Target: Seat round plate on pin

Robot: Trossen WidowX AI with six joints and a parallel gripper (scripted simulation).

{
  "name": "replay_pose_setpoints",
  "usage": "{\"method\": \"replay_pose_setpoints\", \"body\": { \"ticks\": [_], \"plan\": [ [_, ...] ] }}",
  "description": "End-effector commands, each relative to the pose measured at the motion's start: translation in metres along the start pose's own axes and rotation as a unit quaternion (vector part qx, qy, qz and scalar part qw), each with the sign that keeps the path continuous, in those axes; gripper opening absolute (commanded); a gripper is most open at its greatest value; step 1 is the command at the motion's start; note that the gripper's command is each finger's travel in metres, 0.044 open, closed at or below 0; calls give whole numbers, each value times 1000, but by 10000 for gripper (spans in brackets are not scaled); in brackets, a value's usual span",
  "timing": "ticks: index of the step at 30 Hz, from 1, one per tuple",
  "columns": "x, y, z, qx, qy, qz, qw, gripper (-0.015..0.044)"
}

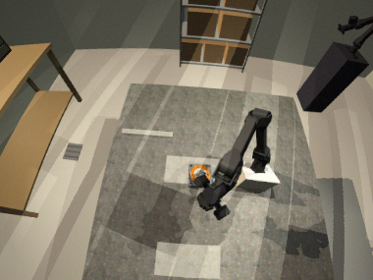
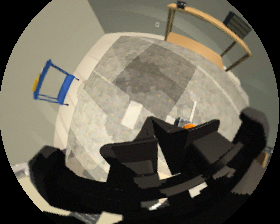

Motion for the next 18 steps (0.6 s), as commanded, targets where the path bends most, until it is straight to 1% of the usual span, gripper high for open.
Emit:
{"method": "replay_pose_setpoints", "body": {
  "ticks": [1,3,6,7,14,18],
  "plan": [
    [-65,-28,-12,93,-132,-72,984,0],
    [-77,-33,-16,111,-156,-87,978,0],
    [-126,-47,-35,179,-248,-149,940,0],
    [-134,-50,-40,191,-264,-161,932,0],
    [-136,-50,-43,195,-269,-165,929,0],
    [-140,-67,-51,195,-269,-165,929,0]
  ]
}}
Point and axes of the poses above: the point midway between the two fingers, 35 mm back from their tips, its own y axis back along the fingers, its own x axis across the jaws, z = x × y, the point moved 2 cm from there along y, back along the fingers, and after that the axes turned 14 degrees about -y, right-handed, at the moved point
